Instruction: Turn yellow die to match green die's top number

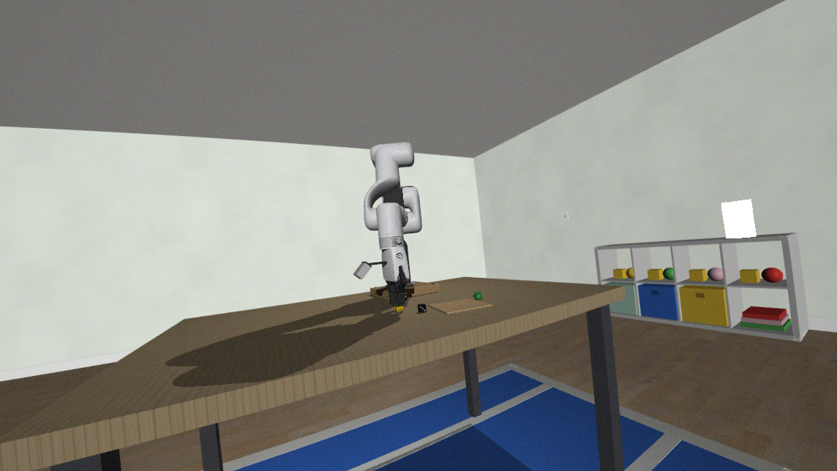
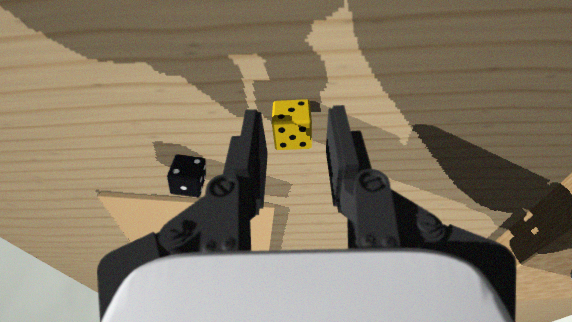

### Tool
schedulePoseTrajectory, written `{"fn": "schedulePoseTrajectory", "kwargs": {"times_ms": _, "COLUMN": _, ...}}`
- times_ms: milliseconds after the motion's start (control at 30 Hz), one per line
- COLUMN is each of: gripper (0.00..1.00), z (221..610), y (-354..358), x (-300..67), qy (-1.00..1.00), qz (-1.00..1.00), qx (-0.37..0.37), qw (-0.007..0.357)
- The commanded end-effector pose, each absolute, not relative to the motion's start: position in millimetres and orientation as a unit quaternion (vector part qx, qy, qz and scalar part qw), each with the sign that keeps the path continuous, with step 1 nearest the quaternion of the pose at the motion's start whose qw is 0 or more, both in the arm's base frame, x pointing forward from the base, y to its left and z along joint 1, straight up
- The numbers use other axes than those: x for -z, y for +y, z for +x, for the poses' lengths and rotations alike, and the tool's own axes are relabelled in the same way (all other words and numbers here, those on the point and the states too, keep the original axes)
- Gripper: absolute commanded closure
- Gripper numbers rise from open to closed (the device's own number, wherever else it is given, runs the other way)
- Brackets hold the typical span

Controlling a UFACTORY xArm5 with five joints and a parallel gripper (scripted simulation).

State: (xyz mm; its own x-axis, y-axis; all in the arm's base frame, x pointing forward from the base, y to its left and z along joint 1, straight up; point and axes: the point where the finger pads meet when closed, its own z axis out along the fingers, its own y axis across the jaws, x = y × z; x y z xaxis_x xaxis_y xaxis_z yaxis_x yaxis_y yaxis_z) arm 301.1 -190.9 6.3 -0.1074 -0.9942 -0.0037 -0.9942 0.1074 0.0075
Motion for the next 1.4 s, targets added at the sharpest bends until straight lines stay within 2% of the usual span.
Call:
{"fn": "schedulePoseTrajectory", "kwargs": {"times_ms": 0, "gripper": 0.64, "z": 302, "y": -192, "x": -2, "qy": -0.744, "qz": 0.668, "qx": 0.002, "qw": 0.001}}
{"fn": "schedulePoseTrajectory", "kwargs": {"times_ms": 1367, "gripper": 0.64, "z": 302, "y": -192, "x": 8, "qy": -0.744, "qz": 0.668, "qx": 0.002, "qw": 0.001}}
